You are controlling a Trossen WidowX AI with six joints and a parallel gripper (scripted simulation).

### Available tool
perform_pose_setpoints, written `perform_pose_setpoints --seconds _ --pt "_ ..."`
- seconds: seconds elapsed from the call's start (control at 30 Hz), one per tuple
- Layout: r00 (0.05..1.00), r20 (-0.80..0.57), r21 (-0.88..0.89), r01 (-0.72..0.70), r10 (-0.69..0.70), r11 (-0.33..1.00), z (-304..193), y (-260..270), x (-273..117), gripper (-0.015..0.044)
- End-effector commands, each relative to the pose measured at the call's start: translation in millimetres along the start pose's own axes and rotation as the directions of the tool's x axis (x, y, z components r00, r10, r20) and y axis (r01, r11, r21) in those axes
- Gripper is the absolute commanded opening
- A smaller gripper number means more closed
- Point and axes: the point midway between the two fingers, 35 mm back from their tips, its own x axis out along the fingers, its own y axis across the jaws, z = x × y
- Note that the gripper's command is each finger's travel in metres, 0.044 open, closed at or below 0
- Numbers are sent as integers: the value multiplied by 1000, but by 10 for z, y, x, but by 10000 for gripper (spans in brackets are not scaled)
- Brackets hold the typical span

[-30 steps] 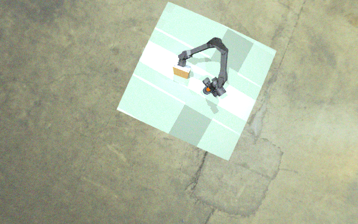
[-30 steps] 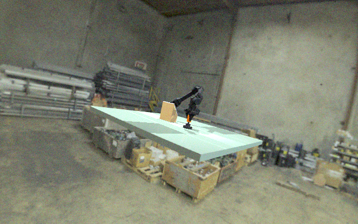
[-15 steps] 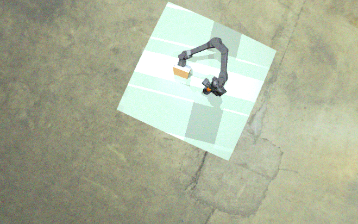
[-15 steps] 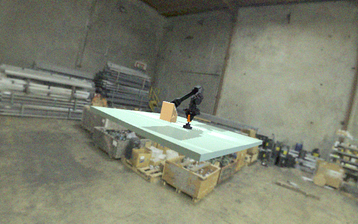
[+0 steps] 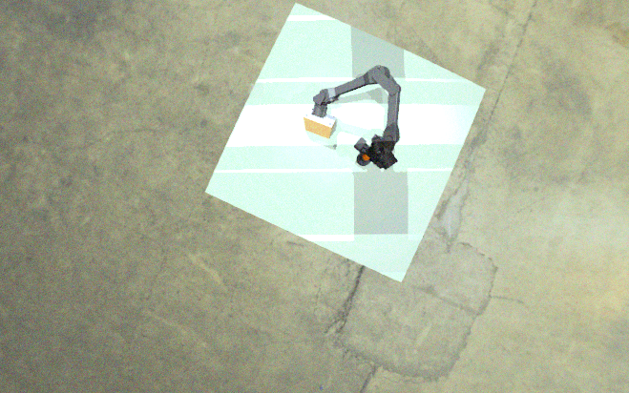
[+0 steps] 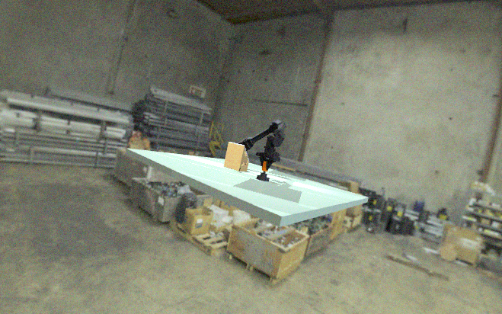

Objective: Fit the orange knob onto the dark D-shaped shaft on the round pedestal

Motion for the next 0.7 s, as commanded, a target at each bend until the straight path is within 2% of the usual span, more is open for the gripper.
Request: perform_pose_setpoints --seconds 0.0,0.23,0.43,0.67 --pt "1000 3 -2 4 -4 1000 7 -9 1 0" --pt "1000 3 -11 4 -4 1000 27 -5 -45 0" --pt "1000 3 -200 4 -4 980 25 -14 -50 0" --pt "1000 3 -210 4 -4 978 7 -9 -28 0"
